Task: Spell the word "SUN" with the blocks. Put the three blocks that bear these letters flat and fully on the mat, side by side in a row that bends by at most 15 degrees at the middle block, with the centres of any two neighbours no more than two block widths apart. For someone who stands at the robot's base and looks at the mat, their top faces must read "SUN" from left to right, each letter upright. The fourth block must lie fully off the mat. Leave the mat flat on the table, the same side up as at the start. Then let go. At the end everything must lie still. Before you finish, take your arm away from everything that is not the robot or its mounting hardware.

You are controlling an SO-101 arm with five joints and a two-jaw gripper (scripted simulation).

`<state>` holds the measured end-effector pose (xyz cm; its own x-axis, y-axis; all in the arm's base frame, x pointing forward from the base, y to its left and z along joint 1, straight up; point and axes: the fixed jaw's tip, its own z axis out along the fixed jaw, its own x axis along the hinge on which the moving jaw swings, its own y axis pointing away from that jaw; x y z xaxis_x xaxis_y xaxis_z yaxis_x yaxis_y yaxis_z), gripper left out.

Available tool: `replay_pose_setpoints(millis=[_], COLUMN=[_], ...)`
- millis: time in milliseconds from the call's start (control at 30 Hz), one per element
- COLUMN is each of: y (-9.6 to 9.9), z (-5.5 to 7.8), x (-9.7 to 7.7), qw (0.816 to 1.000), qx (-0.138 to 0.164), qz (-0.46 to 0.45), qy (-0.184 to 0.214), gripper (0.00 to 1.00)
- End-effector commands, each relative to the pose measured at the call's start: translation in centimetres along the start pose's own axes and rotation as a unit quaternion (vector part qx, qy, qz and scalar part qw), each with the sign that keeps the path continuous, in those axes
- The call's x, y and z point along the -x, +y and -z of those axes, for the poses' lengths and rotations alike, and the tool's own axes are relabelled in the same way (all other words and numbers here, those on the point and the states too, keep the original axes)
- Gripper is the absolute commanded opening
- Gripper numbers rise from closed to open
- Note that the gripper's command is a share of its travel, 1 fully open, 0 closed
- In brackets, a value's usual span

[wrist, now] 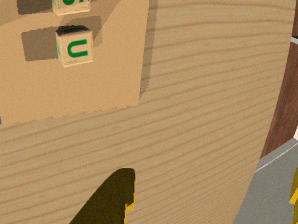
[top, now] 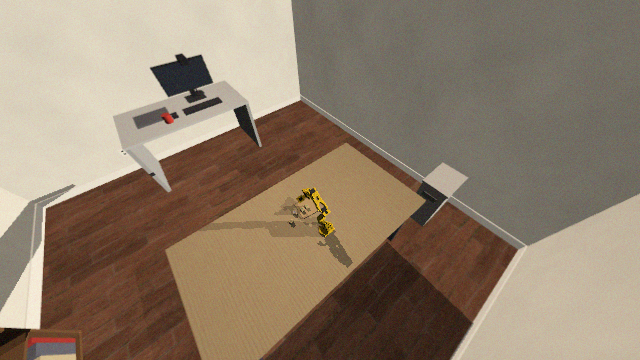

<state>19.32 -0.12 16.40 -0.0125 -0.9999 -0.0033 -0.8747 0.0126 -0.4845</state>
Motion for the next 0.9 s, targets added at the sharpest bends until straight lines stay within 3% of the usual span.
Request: replay_pose_setpoints(millis=[0, 467, 867], y=[-0.7, -1.2, -2.0], z=[1.0, 0.9, 0.7], x=[0.1, 0.5, 1.4], qw=[0.999, 0.994, 0.961], qx=[-0.034, -0.035, -0.040], qz=[0.009, 0.105, 0.274], qy=[-0.002, -0.006, -0.013], gripper=[0.32, 0.32, 0.32])
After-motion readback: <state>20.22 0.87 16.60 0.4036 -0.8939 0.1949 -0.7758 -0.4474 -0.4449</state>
